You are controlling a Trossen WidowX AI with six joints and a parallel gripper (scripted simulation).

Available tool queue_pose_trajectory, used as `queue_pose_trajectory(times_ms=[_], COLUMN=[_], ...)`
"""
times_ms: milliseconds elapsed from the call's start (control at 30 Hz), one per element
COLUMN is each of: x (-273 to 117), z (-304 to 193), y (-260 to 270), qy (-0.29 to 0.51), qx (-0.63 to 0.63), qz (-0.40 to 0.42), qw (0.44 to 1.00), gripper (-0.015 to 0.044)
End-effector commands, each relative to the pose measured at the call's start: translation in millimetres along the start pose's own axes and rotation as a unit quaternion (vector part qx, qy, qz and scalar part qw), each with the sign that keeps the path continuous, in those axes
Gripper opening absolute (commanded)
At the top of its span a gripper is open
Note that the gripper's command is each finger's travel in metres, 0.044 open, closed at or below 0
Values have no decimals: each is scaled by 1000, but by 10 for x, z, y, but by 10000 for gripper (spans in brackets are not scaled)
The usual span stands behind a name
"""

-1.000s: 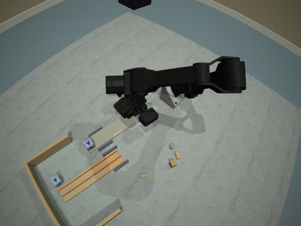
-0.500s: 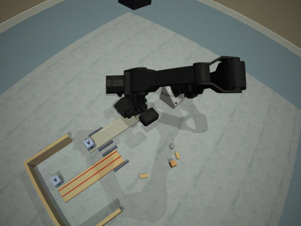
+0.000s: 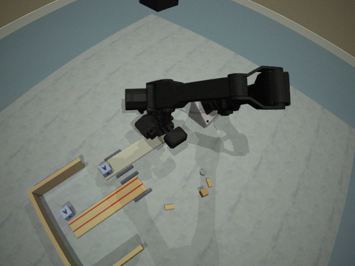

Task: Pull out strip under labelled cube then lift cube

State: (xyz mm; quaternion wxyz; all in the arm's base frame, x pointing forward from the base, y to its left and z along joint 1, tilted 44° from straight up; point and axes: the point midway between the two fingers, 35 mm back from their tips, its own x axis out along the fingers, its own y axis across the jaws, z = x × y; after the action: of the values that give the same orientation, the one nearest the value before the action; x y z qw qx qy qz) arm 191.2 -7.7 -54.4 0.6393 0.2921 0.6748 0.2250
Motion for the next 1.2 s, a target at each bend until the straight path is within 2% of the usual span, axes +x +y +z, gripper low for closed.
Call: queue_pose_trajectory(times_ms=[0, 467, 633, 767, 1167], x=[35, 35, -392, -417, -400], z=[-74, -74, 19, 18, 477], y=[9, 9, -4, -3, 14], qy=[12, 12, 11, 12, 11], qx=[2, 2, 2, 2, -5], qz=[0, 0, -1, -1, -1], qw=[1000, 1000, 1000, 1000, 1000], gripper=[0, 0, 0, 0, 315])
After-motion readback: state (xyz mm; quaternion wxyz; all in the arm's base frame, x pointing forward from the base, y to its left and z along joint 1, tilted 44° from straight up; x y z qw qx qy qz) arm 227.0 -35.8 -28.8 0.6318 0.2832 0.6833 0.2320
